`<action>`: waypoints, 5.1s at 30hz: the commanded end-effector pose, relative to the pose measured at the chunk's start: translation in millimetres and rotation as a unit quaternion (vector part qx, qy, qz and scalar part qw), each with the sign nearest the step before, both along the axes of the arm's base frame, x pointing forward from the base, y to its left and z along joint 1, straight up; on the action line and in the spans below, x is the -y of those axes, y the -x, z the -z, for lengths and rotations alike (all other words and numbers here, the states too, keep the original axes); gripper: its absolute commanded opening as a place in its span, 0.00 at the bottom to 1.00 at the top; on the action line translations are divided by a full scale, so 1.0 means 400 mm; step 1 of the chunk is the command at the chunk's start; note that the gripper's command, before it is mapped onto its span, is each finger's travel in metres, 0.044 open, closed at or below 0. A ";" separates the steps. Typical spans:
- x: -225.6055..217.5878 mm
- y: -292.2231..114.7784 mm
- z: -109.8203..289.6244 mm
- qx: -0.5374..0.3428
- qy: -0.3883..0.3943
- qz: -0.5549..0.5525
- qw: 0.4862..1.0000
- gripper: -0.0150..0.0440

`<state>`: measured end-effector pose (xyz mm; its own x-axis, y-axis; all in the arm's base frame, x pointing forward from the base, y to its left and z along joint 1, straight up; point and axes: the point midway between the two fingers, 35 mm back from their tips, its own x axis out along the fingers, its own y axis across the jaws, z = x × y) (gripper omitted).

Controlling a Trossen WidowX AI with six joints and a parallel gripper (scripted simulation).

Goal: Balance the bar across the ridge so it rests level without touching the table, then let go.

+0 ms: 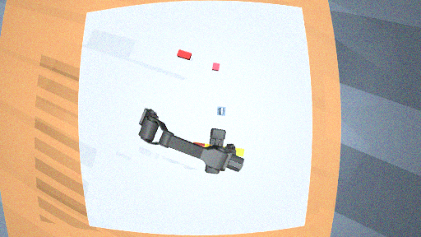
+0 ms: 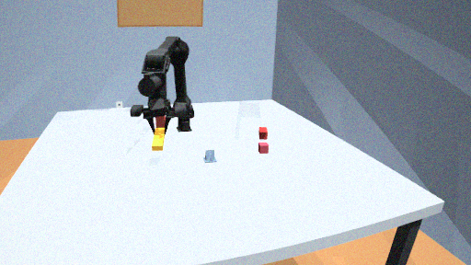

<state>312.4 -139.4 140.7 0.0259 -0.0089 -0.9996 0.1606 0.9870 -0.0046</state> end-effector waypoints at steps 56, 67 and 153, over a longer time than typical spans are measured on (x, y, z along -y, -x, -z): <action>-0.424 -0.171 0.021 0.002 -0.004 -0.041 0.999 0.25; -0.422 -0.172 0.066 0.002 -0.004 -0.041 0.999 0.25; -0.420 -0.170 0.113 0.002 -0.004 -0.041 0.999 0.25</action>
<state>380.0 28.8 96.2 0.0299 0.0035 -0.9995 0.0785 0.9969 0.0059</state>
